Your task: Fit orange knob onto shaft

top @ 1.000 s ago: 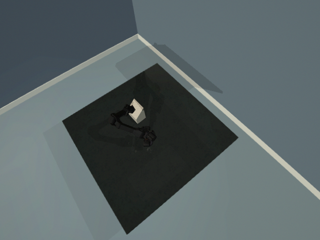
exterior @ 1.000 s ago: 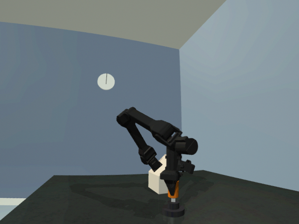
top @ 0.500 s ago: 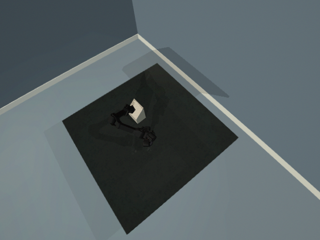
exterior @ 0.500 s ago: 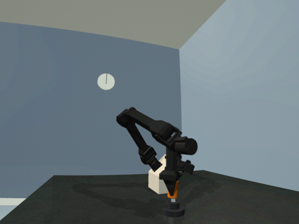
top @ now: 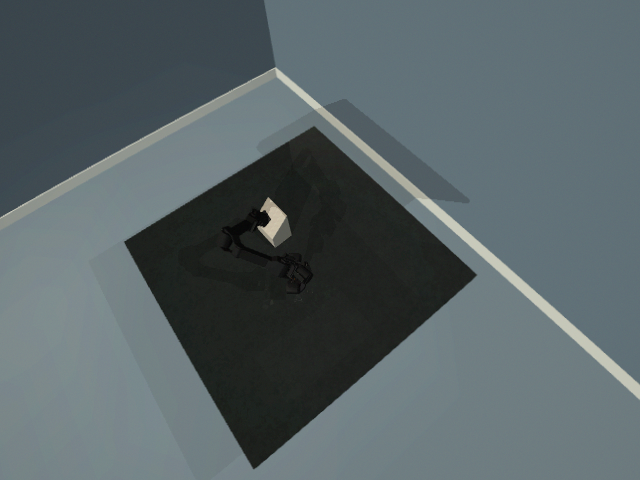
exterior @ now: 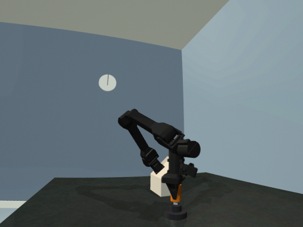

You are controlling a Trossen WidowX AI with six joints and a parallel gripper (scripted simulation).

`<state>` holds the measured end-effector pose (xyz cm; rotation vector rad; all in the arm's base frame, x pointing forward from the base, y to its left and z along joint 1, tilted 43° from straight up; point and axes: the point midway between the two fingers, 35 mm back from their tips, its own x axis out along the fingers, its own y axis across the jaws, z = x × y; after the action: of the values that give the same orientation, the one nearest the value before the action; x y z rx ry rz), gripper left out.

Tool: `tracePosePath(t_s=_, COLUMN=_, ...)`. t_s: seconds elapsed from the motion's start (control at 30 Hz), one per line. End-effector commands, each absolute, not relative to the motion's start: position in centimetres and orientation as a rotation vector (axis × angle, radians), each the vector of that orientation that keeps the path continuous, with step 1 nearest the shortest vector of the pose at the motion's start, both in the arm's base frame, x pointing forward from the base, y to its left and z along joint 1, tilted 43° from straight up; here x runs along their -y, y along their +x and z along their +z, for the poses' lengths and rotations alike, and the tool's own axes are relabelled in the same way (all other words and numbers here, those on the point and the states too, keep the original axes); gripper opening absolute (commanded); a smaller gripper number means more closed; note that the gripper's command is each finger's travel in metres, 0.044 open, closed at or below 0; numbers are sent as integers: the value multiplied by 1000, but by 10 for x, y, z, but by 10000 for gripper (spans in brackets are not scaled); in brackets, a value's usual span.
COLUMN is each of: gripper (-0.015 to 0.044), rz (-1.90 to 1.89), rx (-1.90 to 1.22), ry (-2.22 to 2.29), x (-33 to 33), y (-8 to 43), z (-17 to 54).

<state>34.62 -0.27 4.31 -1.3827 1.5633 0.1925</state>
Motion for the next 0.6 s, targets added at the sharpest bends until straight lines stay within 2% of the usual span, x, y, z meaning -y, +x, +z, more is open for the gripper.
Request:
tracePosePath(t_s=0.0, gripper=0, rz=199, rx=-1562, ry=-1390, x=2, y=346, z=42)
tracePosePath(t_s=0.57, gripper=0, rz=227, rx=-1566, ry=-1417, x=3, y=345, z=42)
